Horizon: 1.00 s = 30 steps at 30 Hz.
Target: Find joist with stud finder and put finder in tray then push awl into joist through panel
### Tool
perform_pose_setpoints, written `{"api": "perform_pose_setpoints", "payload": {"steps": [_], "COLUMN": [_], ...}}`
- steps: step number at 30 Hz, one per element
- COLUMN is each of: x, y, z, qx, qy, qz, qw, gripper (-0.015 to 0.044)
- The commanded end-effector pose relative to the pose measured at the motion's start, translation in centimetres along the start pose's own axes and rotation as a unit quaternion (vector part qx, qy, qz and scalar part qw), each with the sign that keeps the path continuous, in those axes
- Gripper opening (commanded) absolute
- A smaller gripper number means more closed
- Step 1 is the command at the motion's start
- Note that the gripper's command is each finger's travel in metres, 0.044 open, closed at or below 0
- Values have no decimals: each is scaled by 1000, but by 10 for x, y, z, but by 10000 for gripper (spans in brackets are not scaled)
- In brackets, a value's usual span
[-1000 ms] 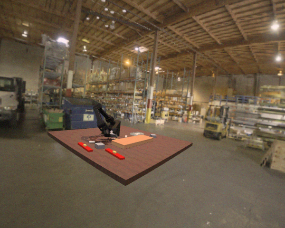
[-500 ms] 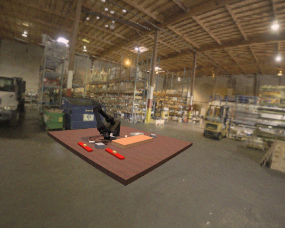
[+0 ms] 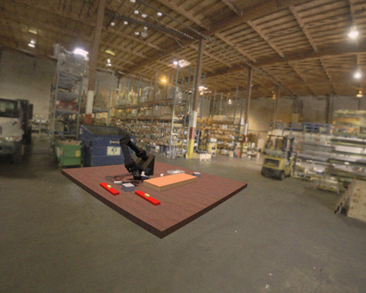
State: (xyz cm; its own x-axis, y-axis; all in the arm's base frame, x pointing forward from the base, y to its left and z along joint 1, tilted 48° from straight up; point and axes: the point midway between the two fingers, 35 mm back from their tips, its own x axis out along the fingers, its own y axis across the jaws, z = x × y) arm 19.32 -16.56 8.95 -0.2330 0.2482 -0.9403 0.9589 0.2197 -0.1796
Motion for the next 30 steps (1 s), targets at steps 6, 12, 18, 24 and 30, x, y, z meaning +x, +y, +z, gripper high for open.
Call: {"api": "perform_pose_setpoints", "payload": {"steps": [6,12,18,24,30], "x": [0,0,0,1,-1], "y": [0,0,0,0,0], "z": [0,0,0,3,6], "qx": [-2,-2,-2,1,1], "qy": [1,1,1,0,0], "qz": [-1,-1,-1,0,0], "qw": [1000,1000,1000,1000,1000], "gripper": [378,378,378,378,378]}}
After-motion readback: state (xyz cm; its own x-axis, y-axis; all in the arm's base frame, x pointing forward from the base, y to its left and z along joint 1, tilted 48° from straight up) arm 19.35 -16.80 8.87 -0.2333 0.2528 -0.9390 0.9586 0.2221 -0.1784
